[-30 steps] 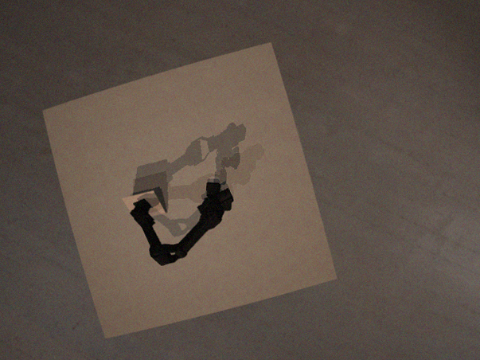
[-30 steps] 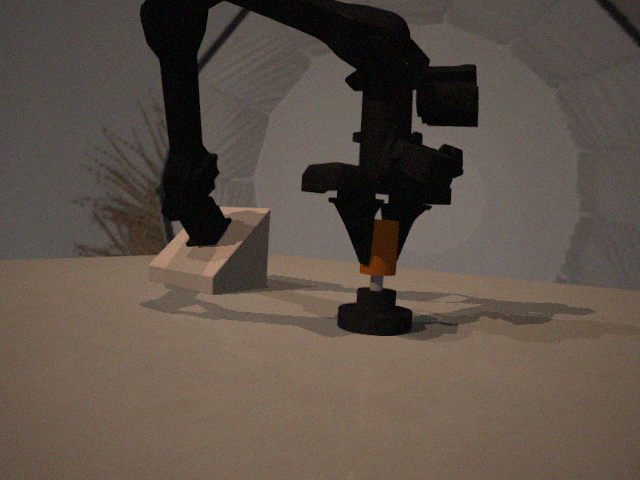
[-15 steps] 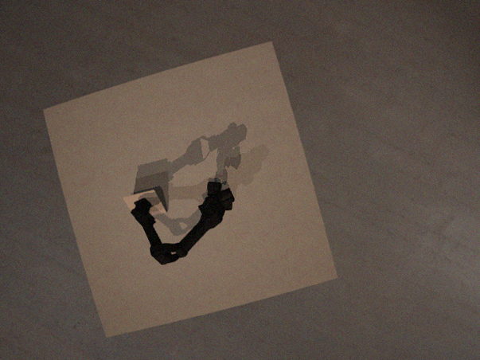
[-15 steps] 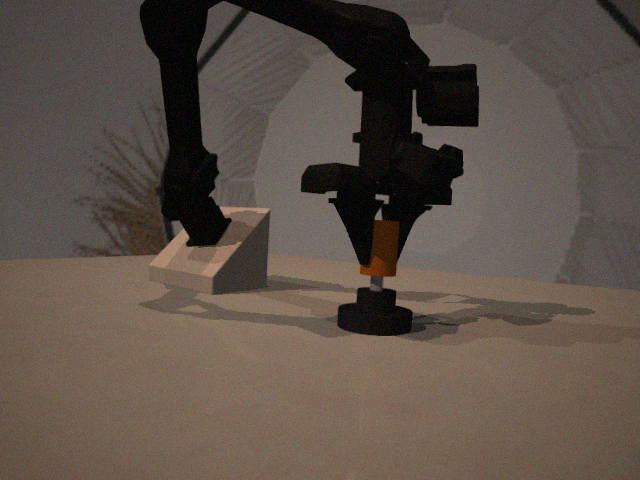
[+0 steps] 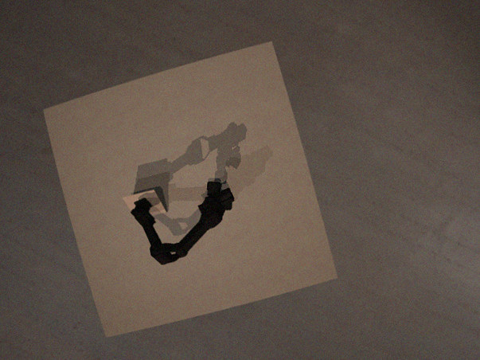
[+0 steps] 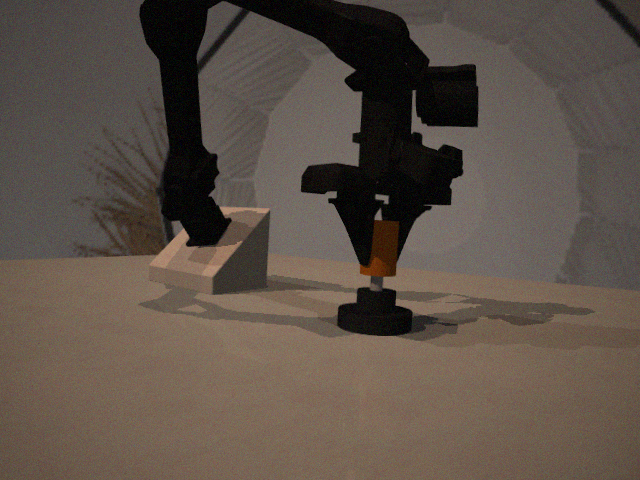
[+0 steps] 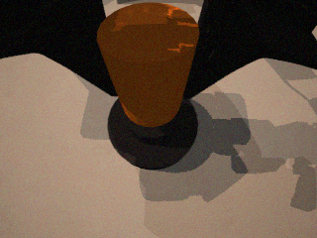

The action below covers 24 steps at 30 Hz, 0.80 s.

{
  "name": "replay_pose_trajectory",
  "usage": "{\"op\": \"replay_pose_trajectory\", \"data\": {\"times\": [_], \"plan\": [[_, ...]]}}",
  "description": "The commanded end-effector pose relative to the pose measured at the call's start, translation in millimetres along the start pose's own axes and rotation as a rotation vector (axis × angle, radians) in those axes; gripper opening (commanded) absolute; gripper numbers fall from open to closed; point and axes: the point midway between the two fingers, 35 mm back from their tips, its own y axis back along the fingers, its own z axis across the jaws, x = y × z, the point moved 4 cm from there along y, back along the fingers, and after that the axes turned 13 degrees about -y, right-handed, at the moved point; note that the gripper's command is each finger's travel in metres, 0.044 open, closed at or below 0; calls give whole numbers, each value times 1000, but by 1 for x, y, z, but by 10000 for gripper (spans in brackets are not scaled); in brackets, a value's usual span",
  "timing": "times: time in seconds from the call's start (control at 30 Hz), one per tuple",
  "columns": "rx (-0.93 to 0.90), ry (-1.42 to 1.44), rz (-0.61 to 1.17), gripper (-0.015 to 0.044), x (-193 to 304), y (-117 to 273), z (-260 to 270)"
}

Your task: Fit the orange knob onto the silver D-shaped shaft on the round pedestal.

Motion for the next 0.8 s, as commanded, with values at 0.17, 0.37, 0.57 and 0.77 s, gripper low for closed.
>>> {"op": "replay_pose_trajectory", "data": {"times": [0.17,0.37,0.57,0.77], "plan": [[2,-1,-2,0,-2,5,-1],[2,-170,-2,0,-3,4,-1],[2,-211,-3,0,-2,1,0],[2,-211,-2,0,0,1,0]]}}
